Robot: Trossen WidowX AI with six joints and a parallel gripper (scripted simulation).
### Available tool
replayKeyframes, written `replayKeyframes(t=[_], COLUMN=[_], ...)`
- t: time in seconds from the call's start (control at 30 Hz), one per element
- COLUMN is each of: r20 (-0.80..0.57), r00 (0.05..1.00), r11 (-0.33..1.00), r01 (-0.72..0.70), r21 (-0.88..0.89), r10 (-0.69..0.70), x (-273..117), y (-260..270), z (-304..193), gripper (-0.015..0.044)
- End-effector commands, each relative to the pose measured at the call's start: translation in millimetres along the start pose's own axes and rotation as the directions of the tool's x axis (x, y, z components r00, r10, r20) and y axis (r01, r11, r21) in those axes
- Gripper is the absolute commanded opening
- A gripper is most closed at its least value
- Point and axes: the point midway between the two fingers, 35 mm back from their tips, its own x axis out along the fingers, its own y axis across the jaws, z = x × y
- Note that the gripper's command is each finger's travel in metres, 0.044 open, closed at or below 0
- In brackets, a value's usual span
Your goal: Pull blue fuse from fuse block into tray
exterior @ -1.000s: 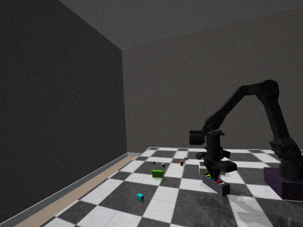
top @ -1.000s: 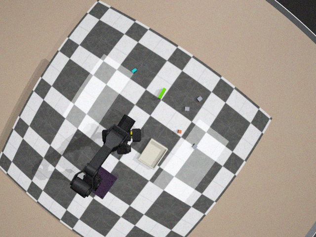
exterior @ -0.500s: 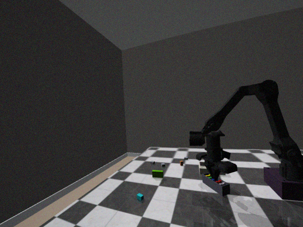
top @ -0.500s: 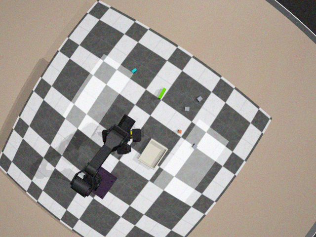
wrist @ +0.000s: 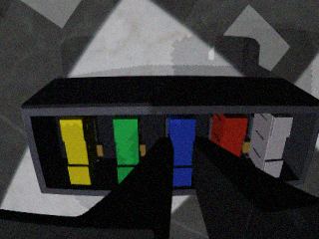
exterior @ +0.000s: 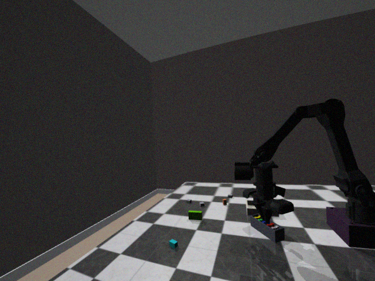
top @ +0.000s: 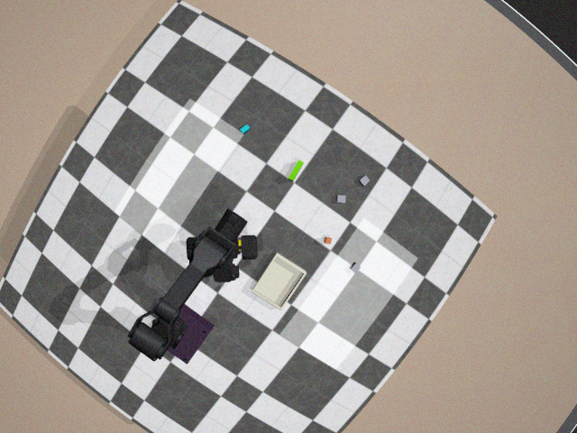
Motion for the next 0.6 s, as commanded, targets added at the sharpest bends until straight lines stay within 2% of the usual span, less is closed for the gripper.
replayKeyframes(t=[0.0,0.57], r20=[-0.003,-0.004], r00=[1.000,1.000], r11=[1.000,1.000], r01=[-0.002,-0.001], r21=[0.000,0.001], r10=[0.002,0.001], x=[-3.2,-11.5], y=[0.6,0.8], z=[-0.8,-1.2], gripper=[0.0000,0.0000])
